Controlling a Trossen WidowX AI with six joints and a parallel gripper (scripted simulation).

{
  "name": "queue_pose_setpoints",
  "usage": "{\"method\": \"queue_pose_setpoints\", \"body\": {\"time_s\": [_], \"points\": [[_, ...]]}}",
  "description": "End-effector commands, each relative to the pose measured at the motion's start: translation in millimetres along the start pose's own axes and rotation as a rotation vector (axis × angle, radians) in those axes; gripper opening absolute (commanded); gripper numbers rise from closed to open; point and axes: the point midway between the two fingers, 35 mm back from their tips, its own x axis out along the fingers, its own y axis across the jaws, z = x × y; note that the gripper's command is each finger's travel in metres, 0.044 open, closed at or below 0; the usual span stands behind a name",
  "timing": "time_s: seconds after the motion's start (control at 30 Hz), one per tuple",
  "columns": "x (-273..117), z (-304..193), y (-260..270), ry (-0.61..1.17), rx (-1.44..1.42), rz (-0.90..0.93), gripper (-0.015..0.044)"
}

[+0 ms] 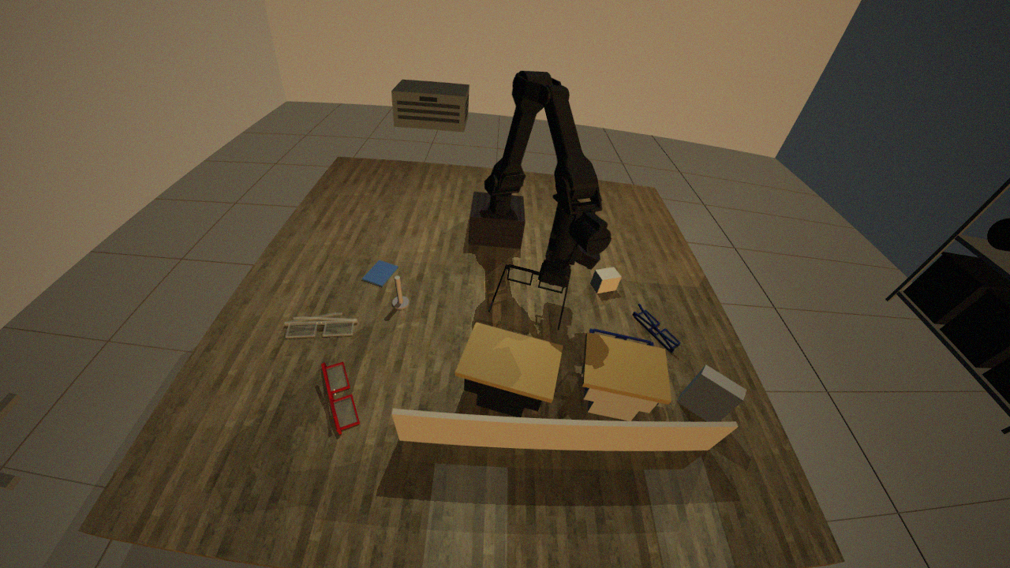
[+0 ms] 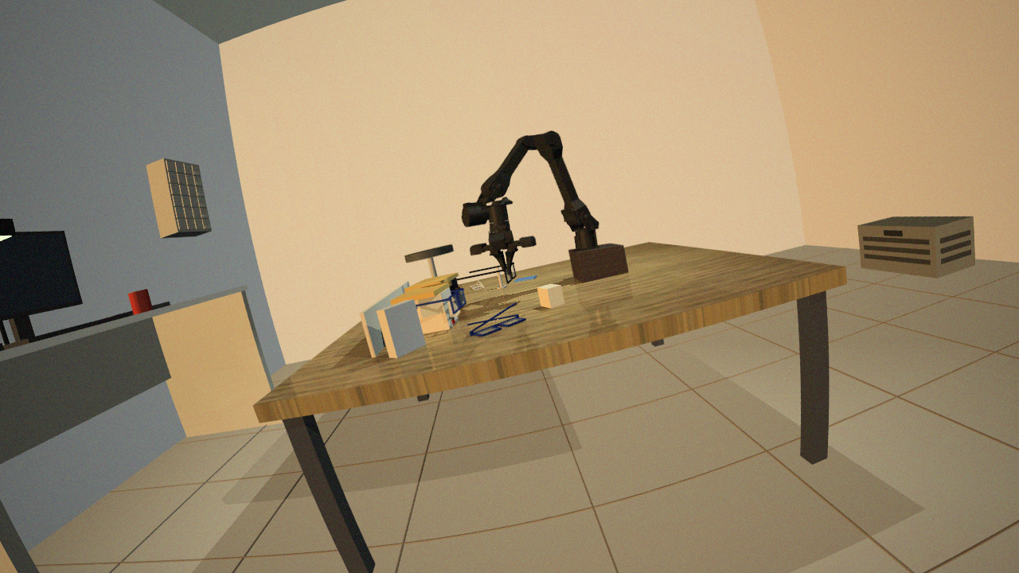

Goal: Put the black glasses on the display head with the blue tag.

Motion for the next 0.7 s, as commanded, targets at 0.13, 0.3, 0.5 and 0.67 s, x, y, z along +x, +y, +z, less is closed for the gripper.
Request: {"method": "queue_pose_setpoints", "body": {"time_s": [0.13,0.3,0.5,0.67], "points": [[9.7,0.3,0.9,0.006,0.002,-0.008,0.0000],[13.5,0.3,1.3,0.006,0.002,-0.008,0.0000],[14.0,0.3,-3.5,0.006,0.002,-0.008,0.0000],[15.2,0.1,-9.9,0.006,0.002,-0.009,0.0000]]}}
